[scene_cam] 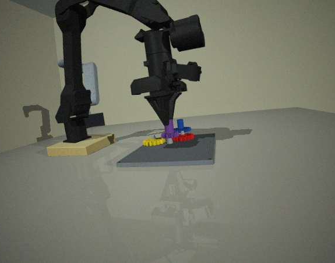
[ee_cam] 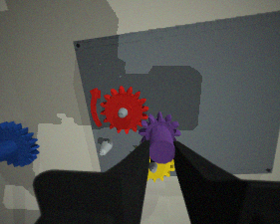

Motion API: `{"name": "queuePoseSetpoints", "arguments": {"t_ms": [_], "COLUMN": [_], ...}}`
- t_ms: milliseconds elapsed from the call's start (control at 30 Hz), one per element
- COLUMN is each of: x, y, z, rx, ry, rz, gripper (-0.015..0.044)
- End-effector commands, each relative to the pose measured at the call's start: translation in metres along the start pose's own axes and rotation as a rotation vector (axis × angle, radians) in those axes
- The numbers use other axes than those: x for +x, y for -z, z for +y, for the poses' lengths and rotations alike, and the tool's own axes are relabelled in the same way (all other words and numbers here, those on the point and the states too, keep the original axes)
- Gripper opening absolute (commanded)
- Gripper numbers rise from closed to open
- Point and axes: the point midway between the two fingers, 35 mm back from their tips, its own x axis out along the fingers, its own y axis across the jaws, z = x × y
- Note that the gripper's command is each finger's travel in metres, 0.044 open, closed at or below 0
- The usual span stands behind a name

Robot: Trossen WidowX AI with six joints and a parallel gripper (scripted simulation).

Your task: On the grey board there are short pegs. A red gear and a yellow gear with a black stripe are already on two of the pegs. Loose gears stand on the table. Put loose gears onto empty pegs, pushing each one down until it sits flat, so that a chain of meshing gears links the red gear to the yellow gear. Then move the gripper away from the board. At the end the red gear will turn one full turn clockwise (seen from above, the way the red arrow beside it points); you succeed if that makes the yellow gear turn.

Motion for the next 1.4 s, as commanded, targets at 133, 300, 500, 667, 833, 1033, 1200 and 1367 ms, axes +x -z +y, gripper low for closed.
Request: {"name": "queuePoseSetpoints", "arguments": {"t_ms": [133, 300, 500, 667, 833, 1033, 1200, 1367], "x": [0.0071, 0.0072, 0.0077, 0.0083, 0.0089, 0.0098, 0.0106, 0.0114], "y": [0.0024, 0.0019, 0.0017, 0.0022, 0.0026, 0.0019, 0.0016, 0.0021], "z": [0.0001, -0.0001, 0.0005, 0.0007, 0.0002, -0.0004, 0.0002, 0.0008], "rx": [0.18, 0.175, 0.058, -0.079, -0.211, -0.288, -0.22, -0.097], "ry": [-0.002, -0.002, -0.003, -0.003, -0.004, -0.004, -0.004, -0.004], "rz": [0.01, 0.01, 0.01, 0.01, 0.01, 0.009, 0.01, 0.01], "gripper": [0.0, 0.0, 0.0, 0.0, 0.0, 0.0, 0.0, 0.0]}}
